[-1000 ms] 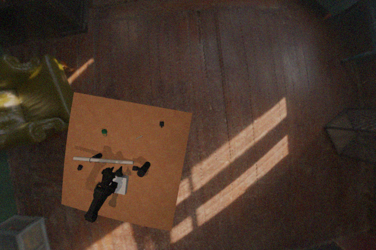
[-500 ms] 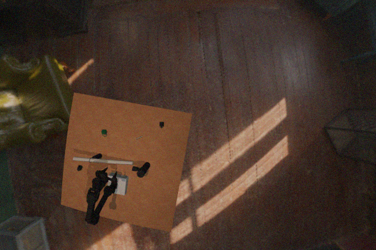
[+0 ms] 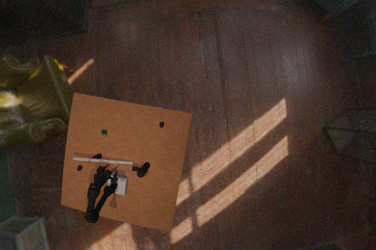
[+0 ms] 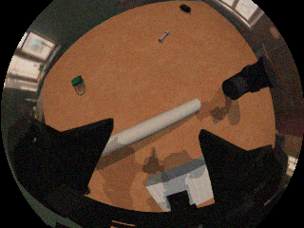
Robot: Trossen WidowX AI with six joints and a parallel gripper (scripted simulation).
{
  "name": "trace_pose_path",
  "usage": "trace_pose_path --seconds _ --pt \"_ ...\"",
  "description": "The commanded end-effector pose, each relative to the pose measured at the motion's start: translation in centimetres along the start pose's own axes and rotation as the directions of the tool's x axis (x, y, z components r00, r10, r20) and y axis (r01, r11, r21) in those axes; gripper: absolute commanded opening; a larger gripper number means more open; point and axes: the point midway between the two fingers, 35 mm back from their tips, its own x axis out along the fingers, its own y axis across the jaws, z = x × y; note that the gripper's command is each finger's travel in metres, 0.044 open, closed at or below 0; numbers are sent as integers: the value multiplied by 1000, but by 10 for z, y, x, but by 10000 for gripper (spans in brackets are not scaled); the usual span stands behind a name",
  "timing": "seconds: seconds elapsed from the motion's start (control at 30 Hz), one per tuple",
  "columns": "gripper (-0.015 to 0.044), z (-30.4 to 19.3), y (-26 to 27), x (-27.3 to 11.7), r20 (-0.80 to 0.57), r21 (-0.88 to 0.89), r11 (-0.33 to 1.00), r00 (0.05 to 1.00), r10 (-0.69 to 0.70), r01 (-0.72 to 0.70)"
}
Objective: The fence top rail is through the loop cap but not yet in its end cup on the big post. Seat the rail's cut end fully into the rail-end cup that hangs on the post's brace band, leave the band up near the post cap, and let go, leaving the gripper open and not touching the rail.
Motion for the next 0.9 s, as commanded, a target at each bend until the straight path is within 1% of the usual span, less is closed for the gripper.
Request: trace_pose_path --seconds 0.0,0.07,0.13,0.2,0.77,0.87 --pt "440 -3 7 29 -168 452 883 984 -59 130" --pt "440 -6 8 41 -231 595 775 969 -85 210" --pt "440 -9 9 52 -293 712 638 949 -111 295" --pt "440 -12 10 60 -333 770 534 934 -128 348" --pt "440 -12 10 61 -338 777 521 932 -131 354" --pt "440 -15 9 71 -338 777 521 932 -131 354"
